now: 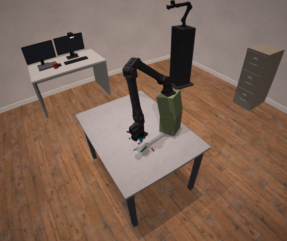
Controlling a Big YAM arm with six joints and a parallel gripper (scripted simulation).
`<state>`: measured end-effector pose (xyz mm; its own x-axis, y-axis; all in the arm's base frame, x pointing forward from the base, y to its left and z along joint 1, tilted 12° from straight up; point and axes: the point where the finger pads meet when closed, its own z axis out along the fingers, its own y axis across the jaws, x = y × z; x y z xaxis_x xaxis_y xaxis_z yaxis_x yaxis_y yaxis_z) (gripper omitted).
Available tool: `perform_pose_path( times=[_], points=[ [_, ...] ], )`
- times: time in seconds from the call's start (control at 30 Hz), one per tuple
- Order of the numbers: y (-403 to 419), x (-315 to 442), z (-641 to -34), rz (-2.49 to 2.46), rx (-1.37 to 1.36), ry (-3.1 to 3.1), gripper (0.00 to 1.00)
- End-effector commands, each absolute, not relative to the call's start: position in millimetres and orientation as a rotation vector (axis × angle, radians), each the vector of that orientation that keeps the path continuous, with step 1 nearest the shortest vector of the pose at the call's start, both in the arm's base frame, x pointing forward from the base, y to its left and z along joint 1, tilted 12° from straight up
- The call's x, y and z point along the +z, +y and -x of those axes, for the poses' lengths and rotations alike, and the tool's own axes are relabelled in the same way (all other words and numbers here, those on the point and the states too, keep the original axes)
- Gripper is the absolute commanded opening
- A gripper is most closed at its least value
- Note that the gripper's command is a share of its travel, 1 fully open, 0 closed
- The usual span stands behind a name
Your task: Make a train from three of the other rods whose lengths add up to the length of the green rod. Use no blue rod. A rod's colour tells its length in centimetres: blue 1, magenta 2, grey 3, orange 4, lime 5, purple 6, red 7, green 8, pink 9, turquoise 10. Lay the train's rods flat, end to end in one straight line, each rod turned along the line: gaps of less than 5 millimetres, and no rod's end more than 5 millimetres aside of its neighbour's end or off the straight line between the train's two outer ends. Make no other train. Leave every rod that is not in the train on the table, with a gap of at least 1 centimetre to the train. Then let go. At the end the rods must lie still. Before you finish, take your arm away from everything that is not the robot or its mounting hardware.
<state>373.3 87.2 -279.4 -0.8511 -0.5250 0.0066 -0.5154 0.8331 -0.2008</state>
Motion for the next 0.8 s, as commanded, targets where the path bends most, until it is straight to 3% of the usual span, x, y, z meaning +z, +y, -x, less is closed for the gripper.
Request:
perform_pose_path(
  times=[0.0, 0.77],
  points=[
    [102, -266, -392, 0.817, -0.290, 2.906, 0.05],
    [50, -258, -400, 0.406, -0.279, 2.968, 0.05]
  ],
)
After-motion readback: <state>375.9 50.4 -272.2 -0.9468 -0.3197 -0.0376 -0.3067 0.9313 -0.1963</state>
